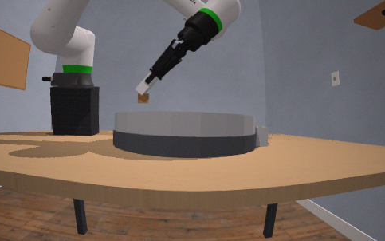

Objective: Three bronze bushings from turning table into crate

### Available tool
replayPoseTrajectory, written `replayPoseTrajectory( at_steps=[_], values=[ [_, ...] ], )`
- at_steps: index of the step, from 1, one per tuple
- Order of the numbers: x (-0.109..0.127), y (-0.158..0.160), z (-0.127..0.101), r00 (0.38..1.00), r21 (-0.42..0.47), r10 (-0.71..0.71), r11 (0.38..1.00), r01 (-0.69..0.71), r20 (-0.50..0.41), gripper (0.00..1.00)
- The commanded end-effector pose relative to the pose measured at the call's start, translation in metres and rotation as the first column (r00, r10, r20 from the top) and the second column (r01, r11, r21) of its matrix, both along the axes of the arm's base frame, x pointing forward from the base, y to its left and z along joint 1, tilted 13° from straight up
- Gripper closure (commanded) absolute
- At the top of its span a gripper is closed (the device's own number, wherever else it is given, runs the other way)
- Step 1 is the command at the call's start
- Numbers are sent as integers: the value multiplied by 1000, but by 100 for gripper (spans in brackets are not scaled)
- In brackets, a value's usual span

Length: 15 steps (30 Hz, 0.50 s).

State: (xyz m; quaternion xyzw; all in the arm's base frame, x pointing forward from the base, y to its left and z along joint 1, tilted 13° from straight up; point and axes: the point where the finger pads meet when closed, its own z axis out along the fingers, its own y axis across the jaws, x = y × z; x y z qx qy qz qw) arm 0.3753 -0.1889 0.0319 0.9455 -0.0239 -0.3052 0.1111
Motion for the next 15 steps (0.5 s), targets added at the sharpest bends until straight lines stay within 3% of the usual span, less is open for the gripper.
replayPoseTrajectory(
  at_steps=[1,8,15],
  values=[
    [0,1,0,1000,0,0,1000,0,0,100],
    [2,9,-2,1000,0,0,1000,0,0,100],
    [9,41,-8,1000,0,0,1000,0,0,100]
  ],
)
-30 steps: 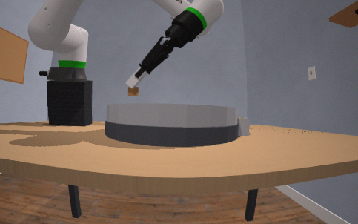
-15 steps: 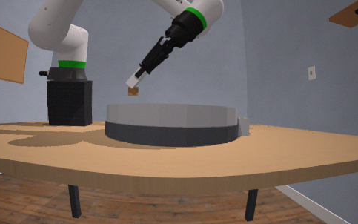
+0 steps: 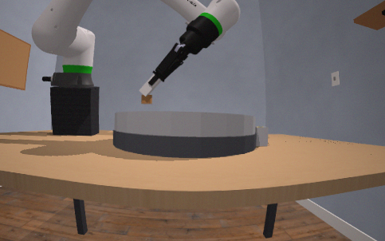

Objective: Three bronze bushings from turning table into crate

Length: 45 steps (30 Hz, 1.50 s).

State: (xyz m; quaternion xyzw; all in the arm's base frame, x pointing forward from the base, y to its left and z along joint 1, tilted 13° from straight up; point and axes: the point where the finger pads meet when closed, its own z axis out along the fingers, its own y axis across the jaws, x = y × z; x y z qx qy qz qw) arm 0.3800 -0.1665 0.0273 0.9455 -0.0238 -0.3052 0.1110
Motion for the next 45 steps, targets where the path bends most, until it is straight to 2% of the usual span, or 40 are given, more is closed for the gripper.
replayPoseTrajectory(
  at_steps=[1,4,6,10,21,23,25,38,40,45],
  values=[
    [6,25,-5,1000,0,0,1000,0,0,100],
    [11,50,-10,1000,0,0,1000,0,0,100],
    [11,50,-10,1000,0,0,1000,0,0,100],
    [19,89,-18,1000,0,0,1000,0,0,100],
    [37,171,-35,1000,0,0,1000,0,0,100],
    [37,171,-35,1000,0,0,1000,0,0,100],
    [43,199,-41,1000,0,0,1000,0,0,100],
    [63,297,-61,1000,0,0,1000,0,0,100],
    [63,297,-61,1000,0,0,1000,0,0,100],
    [72,337,-70,1000,0,0,1000,0,0,100]
  ],
)
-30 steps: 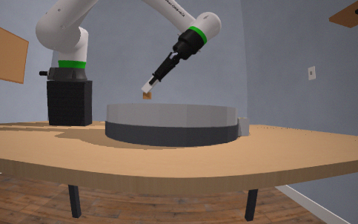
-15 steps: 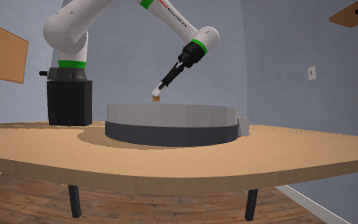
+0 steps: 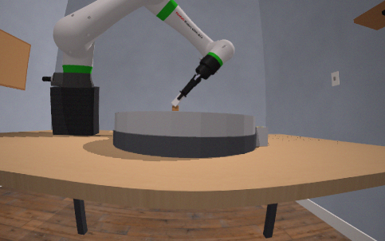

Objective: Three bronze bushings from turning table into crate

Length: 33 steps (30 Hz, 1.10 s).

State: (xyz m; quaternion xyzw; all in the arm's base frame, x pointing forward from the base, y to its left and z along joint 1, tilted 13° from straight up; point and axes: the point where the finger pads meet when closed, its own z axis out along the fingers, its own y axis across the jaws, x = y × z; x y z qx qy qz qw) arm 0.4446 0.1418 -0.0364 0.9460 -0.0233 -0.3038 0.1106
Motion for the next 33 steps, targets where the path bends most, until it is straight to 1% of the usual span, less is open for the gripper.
replayPoseTrajectory(
  at_steps=[1,5,10,33],
  values=[
    [9,35,-7,1000,-1,-1,1000,1,-2,100],
    [13,54,-11,1000,-1,-1,1000,1,-2,100],
    [15,67,-14,1000,-1,-1,1000,1,-2,100],
    [16,71,-15,1000,-1,-1,1000,1,-2,100]
  ],
)
